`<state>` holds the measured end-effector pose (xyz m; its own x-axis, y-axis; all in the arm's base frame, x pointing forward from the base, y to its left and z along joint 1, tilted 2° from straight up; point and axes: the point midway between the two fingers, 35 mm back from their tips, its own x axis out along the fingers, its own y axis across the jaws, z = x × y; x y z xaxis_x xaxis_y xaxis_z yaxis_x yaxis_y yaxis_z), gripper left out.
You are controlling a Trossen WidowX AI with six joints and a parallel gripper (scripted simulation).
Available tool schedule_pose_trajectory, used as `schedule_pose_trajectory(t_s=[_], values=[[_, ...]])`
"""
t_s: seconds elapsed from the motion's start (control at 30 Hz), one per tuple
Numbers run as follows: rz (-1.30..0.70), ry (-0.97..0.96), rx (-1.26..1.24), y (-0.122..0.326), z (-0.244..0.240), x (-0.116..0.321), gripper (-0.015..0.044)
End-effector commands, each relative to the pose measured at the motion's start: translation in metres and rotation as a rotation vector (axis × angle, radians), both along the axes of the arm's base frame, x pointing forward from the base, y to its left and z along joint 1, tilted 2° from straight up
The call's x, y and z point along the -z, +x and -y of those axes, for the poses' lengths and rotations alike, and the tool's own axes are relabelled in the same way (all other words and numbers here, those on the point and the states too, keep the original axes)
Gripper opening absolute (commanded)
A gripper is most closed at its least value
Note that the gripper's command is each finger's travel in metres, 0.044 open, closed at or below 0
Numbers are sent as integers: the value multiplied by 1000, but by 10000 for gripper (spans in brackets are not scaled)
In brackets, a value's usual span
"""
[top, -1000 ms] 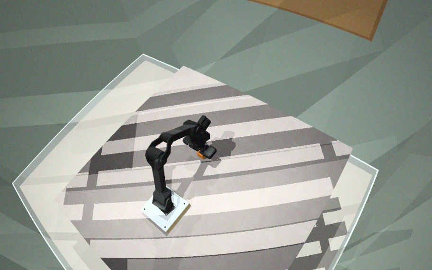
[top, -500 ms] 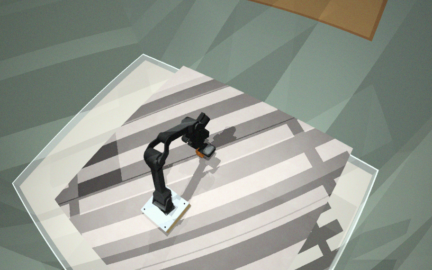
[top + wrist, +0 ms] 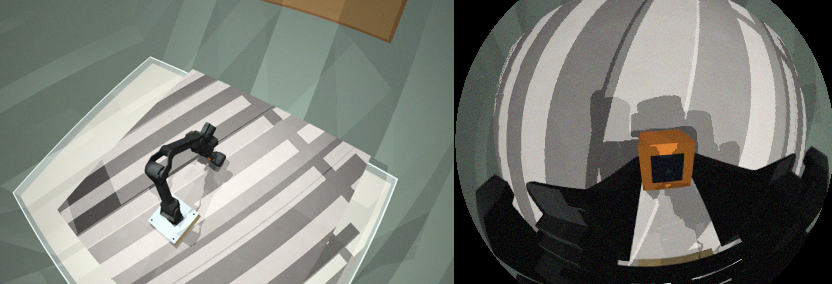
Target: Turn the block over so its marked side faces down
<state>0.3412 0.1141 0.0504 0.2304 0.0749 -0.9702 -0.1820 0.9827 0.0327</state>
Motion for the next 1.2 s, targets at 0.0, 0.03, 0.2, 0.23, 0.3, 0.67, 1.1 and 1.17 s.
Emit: schedule_pose_trajectory(t_s=[0.0,0.03,0.2,0.23,0.3,0.67,1.1,1.17], values=[[67,9,4,-1,0,0,0],[83,12,5,-2,0,0,0],[159,28,10,-3,0,0,0],[174,31,11,-3,1,1,0],[204,38,13,-4,1,1,0],[304,59,18,-8,2,0,0],[474,84,16,4,-3,23,0],[503,89,16,5,-4,26,0]])
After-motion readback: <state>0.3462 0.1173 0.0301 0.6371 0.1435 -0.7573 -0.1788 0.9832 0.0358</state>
